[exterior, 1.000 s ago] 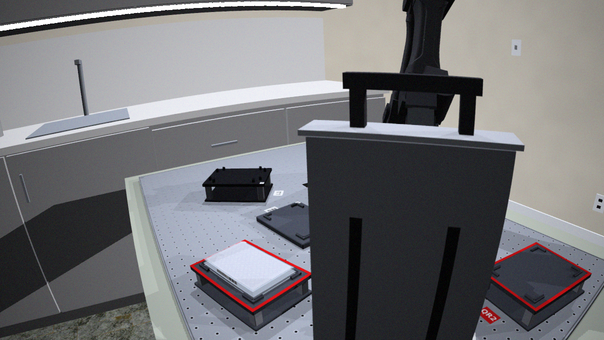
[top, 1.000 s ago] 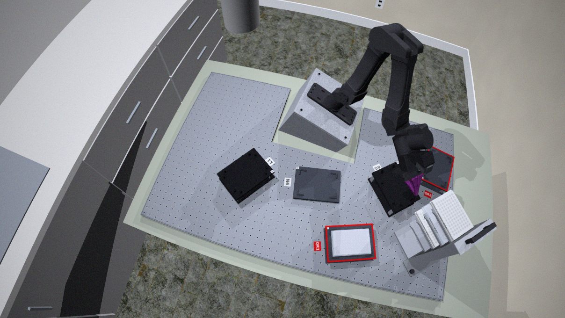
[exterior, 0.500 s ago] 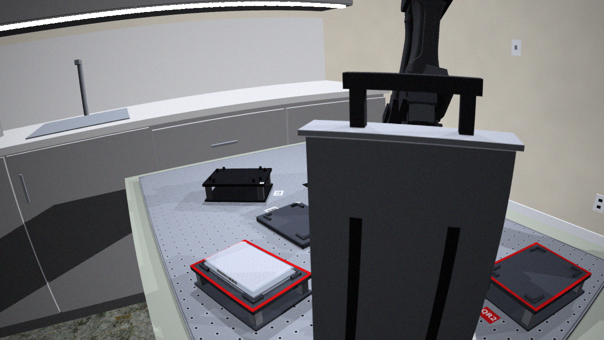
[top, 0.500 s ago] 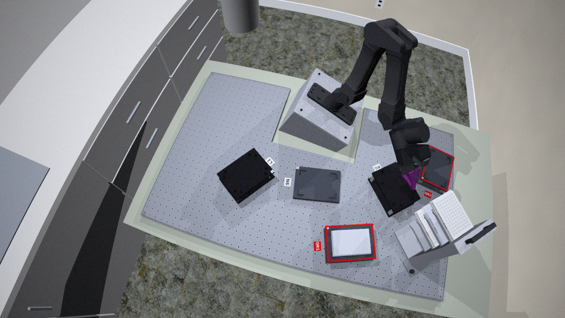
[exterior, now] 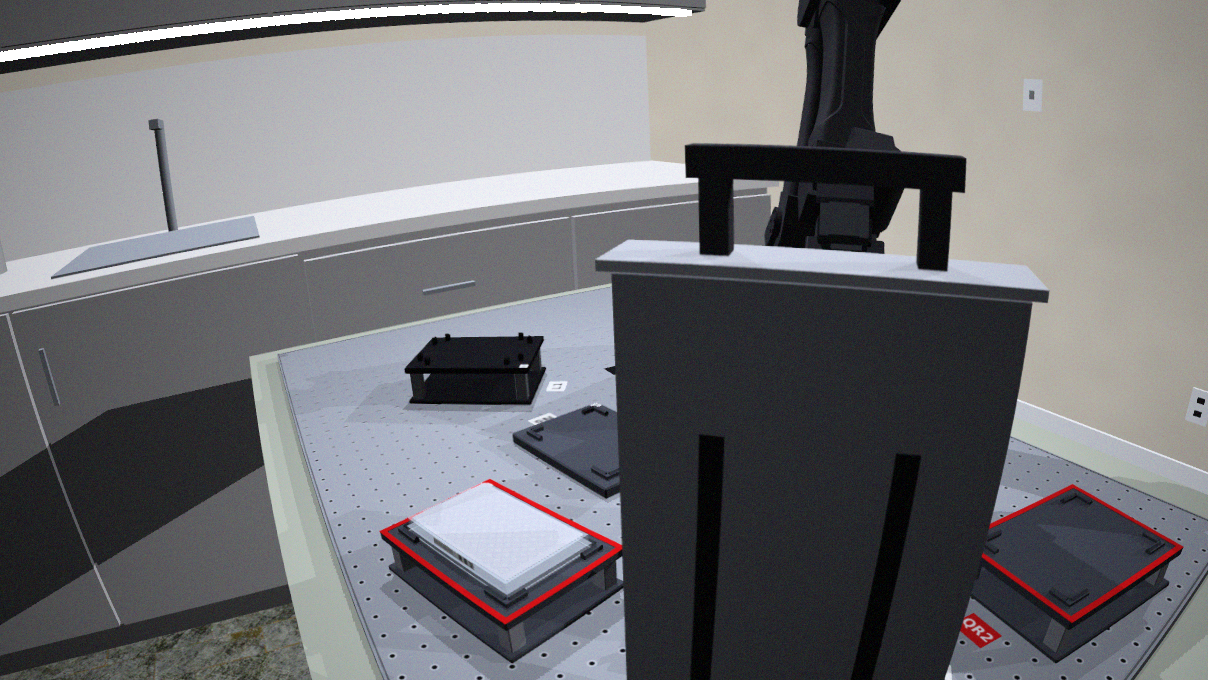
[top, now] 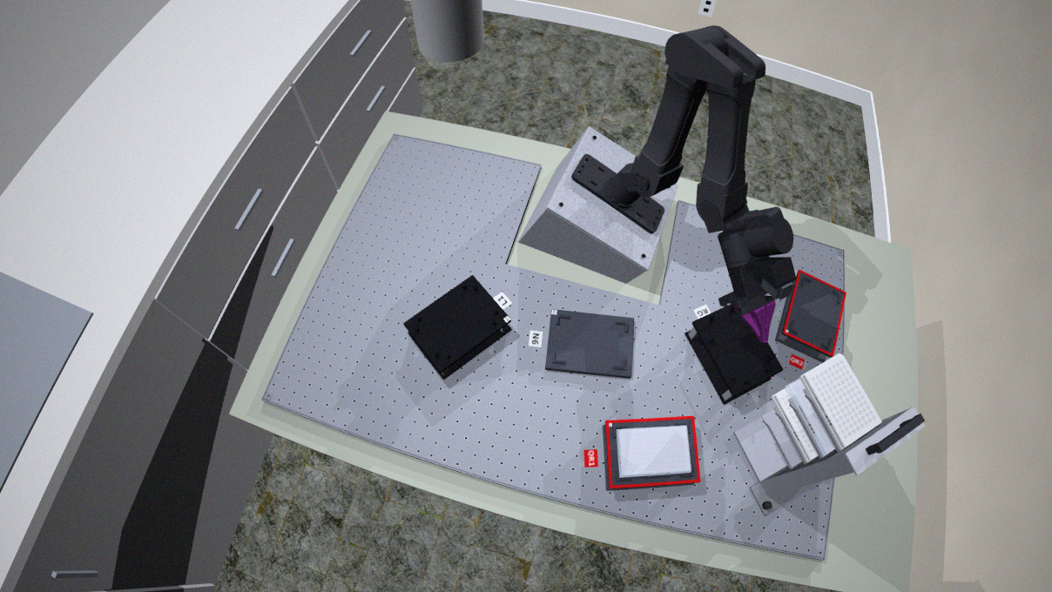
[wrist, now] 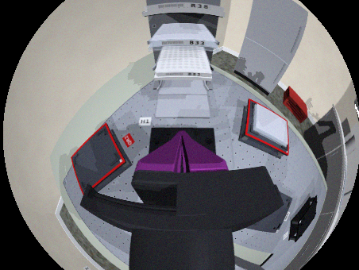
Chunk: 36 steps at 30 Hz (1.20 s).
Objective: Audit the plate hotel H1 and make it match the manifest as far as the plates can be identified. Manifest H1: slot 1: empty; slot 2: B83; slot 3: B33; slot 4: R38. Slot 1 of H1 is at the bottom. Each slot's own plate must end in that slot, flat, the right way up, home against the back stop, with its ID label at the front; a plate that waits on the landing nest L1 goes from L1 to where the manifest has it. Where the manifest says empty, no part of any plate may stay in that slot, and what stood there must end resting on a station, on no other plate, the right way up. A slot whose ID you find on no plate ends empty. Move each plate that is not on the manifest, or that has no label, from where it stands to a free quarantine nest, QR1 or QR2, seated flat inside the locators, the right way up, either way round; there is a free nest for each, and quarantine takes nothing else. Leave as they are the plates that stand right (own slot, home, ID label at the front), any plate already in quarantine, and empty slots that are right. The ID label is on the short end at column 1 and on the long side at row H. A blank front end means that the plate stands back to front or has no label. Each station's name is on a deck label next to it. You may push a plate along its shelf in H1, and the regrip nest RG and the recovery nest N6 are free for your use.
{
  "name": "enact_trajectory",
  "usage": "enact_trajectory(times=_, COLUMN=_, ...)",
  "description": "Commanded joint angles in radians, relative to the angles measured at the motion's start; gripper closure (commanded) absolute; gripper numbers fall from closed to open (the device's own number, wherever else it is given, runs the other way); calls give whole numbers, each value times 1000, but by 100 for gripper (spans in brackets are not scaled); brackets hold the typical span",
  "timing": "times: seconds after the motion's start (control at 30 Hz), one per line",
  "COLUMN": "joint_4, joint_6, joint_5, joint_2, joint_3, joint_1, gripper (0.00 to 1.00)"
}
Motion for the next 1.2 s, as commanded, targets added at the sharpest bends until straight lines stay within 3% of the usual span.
enact_trajectory(times=0.0, joint_4=-9, joint_6=11, joint_5=21, joint_2=-51, joint_3=-27, joint_1=9, gripper=100)
enact_trajectory(times=0.27, joint_4=-28, joint_6=15, joint_5=36, joint_2=-111, joint_3=-69, joint_1=22, gripper=100)
enact_trajectory(times=0.3, joint_4=-30, joint_6=15, joint_5=37, joint_2=-115, joint_3=-35, joint_1=18, gripper=100)
enact_trajectory(times=0.43, joint_4=-17, joint_6=16, joint_5=37, joint_2=-119, joint_3=-28, joint_1=17, gripper=100)
enact_trajectory(times=0.83, joint_4=-243, joint_6=-5, joint_5=-2, joint_2=-268, joint_3=39, joint_1=-22, gripper=100)
enact_trajectory(times=1.17, joint_4=-255, joint_6=-5, joint_5=0, joint_2=-270, joint_3=43, joint_1=-20, gripper=100)
